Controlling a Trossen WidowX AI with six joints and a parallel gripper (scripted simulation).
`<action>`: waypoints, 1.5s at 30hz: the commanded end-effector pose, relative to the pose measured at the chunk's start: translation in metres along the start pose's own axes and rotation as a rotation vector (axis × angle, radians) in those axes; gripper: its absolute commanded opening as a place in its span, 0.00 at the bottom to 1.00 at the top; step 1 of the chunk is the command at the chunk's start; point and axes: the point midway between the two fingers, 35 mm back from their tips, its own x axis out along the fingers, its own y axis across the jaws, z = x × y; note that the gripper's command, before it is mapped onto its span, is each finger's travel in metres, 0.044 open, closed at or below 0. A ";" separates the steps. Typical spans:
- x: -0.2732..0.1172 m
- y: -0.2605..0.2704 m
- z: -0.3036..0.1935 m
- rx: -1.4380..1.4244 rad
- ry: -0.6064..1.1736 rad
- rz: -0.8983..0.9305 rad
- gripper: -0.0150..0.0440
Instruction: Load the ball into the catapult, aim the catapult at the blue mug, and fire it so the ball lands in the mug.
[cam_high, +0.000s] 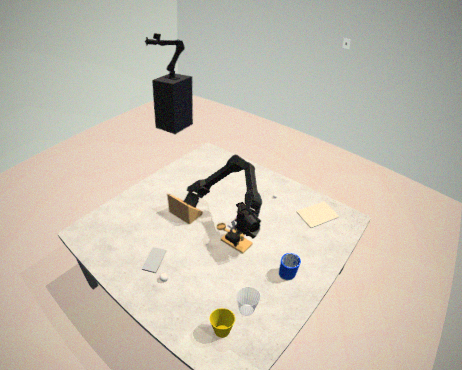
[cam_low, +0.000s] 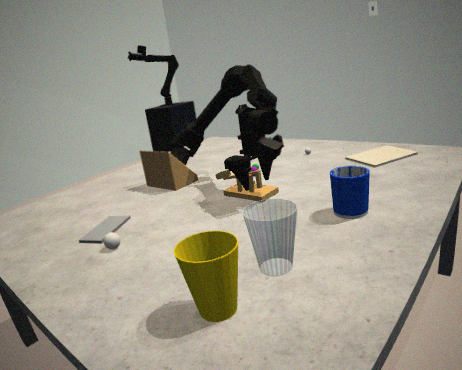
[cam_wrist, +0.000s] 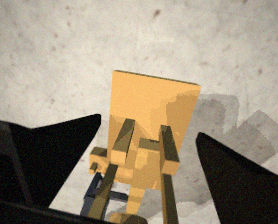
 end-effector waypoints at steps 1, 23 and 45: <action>-0.001 0.000 0.000 0.000 -0.001 0.000 0.91; -0.050 0.000 0.000 0.001 -0.001 0.000 0.25; -0.019 -0.001 0.002 0.005 -0.001 0.003 0.25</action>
